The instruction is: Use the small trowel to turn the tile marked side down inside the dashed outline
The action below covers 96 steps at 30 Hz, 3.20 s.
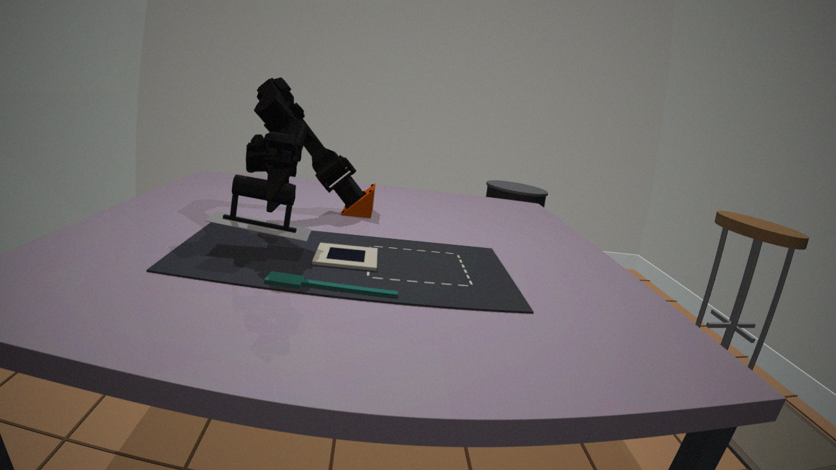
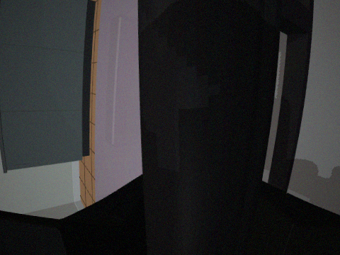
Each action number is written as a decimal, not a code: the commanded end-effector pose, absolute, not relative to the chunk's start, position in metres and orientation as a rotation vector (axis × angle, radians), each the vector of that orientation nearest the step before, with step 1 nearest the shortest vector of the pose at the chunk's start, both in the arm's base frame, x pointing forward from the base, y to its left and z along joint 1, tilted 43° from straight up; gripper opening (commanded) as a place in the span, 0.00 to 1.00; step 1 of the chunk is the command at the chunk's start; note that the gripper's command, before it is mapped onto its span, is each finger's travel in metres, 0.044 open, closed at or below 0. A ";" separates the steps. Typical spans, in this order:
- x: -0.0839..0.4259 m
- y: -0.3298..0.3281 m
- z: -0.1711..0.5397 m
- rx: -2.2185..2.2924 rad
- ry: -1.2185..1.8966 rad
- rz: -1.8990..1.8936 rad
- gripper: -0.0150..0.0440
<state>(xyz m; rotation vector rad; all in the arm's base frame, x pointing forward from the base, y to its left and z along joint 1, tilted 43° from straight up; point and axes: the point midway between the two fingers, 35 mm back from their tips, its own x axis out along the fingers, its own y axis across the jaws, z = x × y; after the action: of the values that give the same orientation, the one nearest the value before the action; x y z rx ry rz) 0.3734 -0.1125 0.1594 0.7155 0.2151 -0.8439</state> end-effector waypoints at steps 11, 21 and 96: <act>0.376 -0.117 0.149 0.719 0.190 -0.836 0.25; 0.376 -0.127 0.136 0.718 0.190 -0.836 0.25; 0.390 -0.051 0.114 0.826 0.220 -0.823 0.25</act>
<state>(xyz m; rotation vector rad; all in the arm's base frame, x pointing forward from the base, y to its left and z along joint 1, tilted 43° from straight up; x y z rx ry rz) 0.3839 -0.0651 0.1083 0.8115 0.2275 -0.8472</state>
